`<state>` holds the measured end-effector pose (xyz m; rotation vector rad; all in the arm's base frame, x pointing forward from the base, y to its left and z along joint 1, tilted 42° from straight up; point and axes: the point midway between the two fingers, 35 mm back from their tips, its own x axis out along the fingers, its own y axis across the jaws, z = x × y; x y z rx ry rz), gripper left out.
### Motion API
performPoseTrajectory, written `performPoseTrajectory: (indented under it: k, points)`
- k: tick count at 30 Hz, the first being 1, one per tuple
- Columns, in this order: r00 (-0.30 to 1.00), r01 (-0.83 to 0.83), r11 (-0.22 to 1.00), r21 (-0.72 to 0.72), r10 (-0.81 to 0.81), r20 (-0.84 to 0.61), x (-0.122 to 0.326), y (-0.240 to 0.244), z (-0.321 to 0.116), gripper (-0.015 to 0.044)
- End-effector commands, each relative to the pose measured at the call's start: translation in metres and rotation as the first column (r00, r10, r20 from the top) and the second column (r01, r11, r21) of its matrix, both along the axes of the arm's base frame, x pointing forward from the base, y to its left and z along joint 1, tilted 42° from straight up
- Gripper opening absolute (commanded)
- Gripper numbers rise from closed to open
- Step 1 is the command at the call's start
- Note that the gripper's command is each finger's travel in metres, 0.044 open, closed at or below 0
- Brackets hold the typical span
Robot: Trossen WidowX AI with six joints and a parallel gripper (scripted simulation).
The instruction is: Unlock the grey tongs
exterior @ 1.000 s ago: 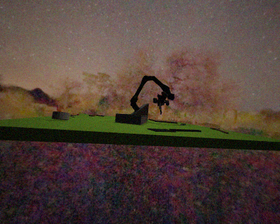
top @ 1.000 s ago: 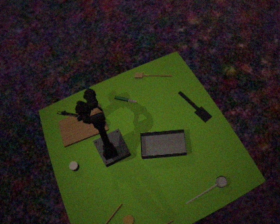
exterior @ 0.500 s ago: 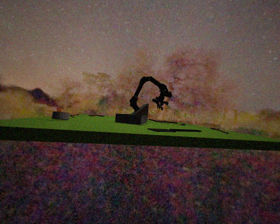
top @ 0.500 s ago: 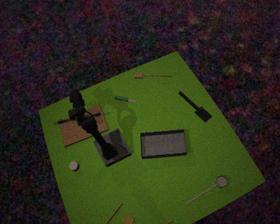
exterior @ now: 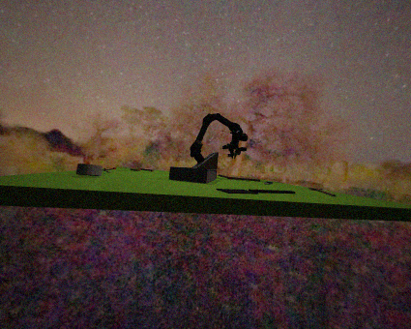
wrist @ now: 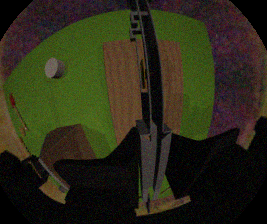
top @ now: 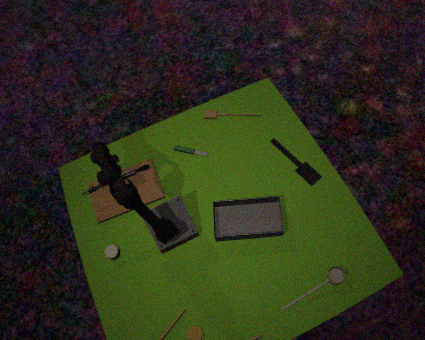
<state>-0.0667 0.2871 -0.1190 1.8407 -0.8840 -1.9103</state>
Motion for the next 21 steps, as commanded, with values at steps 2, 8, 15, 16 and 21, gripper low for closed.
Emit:
performPoseTrajectory:
  k: [2,8,15,16,21]
  points:
    - [1.0,-0.002,1.0,0.004,0.002,0.013,0.001,0.002,0.001,-0.015]
    - [1.0,-0.002,1.0,0.004,0.002,0.013,0.0,-0.001,-0.004,-0.015]
    - [1.0,-0.002,1.0,0.004,0.002,0.012,-0.002,-0.007,-0.014,-0.015]
    - [1.0,-0.002,1.0,0.004,0.002,0.012,-0.002,-0.008,-0.015,-0.015]
    - [1.0,-0.002,1.0,0.004,0.002,0.012,-0.003,-0.013,-0.022,-0.015]
